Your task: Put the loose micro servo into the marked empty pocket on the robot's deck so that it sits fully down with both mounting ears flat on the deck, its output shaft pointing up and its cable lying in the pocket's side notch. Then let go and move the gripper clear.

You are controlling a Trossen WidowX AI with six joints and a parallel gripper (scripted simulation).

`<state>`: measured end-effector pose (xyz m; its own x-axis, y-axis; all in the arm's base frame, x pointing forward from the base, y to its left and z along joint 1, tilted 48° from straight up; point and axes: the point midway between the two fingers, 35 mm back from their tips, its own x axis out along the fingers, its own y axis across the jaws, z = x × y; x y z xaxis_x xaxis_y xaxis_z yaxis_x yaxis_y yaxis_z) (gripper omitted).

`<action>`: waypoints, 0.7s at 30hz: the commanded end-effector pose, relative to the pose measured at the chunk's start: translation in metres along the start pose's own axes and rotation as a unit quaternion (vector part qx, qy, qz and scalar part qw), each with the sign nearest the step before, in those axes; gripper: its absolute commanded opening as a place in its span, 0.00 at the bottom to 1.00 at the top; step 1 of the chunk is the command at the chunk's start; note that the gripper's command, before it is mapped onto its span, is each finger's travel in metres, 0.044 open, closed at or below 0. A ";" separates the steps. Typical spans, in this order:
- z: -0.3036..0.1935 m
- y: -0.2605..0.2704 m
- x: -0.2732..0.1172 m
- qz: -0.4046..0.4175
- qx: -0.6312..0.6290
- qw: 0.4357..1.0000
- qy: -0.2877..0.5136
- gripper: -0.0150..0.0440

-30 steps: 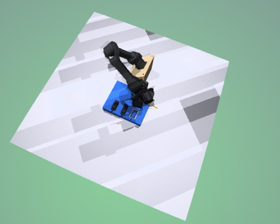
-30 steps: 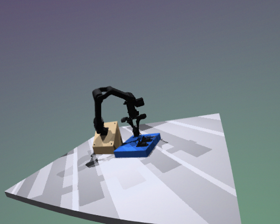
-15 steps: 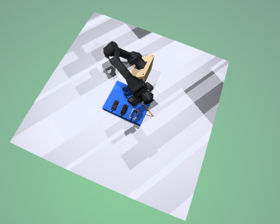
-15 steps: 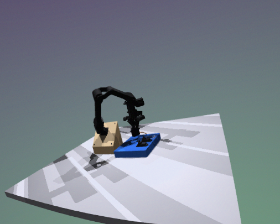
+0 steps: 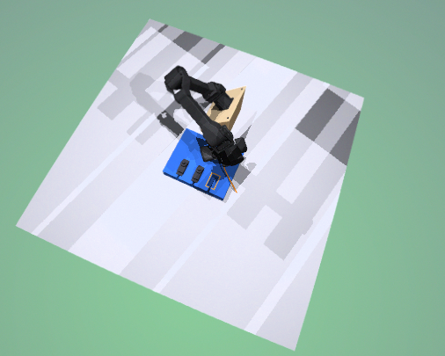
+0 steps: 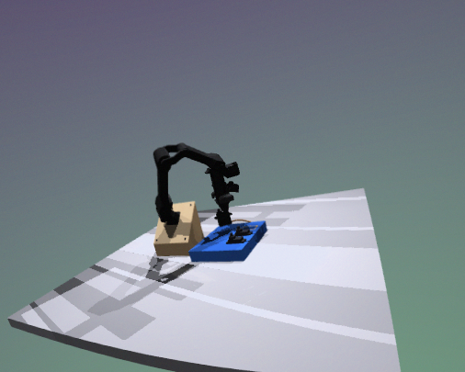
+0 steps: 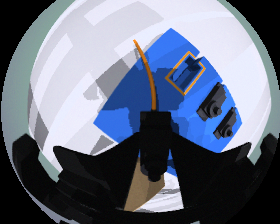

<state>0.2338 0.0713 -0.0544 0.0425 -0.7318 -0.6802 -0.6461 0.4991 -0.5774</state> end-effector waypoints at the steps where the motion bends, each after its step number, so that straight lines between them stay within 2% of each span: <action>1: 0.001 0.001 -0.001 0.002 0.065 0.998 -0.001 0.25; 16: 0.001 0.001 -0.001 0.002 0.317 0.948 -0.001 0.25; 21: 0.001 0.001 -0.001 0.002 0.341 0.940 -0.001 0.25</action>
<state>0.2337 0.0713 -0.0544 0.0424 -0.7318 -0.6802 -0.0421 0.6789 -0.7330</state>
